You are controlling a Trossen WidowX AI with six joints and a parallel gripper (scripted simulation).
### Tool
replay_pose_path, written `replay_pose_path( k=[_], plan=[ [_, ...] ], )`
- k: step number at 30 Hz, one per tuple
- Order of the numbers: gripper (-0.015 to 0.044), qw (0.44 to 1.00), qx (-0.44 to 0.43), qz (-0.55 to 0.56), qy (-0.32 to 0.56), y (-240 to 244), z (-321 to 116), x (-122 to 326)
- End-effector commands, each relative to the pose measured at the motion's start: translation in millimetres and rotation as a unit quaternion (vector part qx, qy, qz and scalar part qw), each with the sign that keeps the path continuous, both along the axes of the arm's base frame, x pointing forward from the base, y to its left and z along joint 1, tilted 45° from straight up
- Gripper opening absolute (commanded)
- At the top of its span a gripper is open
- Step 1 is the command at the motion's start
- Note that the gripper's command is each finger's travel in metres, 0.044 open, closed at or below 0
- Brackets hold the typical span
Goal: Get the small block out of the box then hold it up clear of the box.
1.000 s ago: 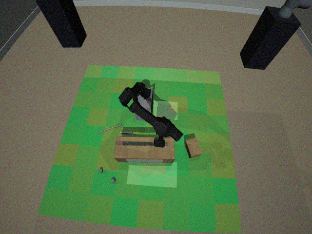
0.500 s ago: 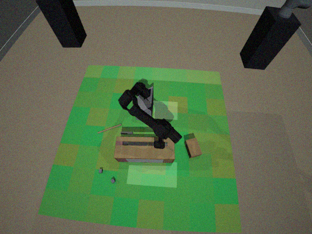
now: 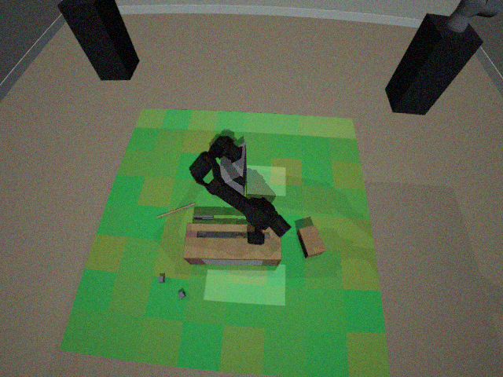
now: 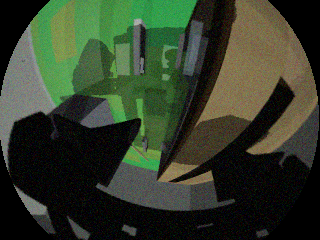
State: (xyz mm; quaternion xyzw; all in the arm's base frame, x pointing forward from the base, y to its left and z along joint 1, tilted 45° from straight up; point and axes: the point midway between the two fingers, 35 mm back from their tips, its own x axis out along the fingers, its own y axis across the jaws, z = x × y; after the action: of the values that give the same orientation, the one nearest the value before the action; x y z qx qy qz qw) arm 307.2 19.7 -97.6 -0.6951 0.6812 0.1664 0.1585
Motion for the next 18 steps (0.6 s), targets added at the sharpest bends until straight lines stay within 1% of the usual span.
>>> replay_pose_path(
  k=[1, 4, 8, 18],
  plan=[
    [0.0400, 1.000, -0.004, 0.002, 0.004, -5, -5, -1],
    [0.0400, 1.000, -0.004, 0.002, 0.004, -9, -8, -2],
    [0.0400, 1.000, -0.001, 0.000, 0.002, -5, -3, -1],
    [0.0400, 1.000, -0.002, 0.001, 0.003, -19, 8, -1]
  ],
)
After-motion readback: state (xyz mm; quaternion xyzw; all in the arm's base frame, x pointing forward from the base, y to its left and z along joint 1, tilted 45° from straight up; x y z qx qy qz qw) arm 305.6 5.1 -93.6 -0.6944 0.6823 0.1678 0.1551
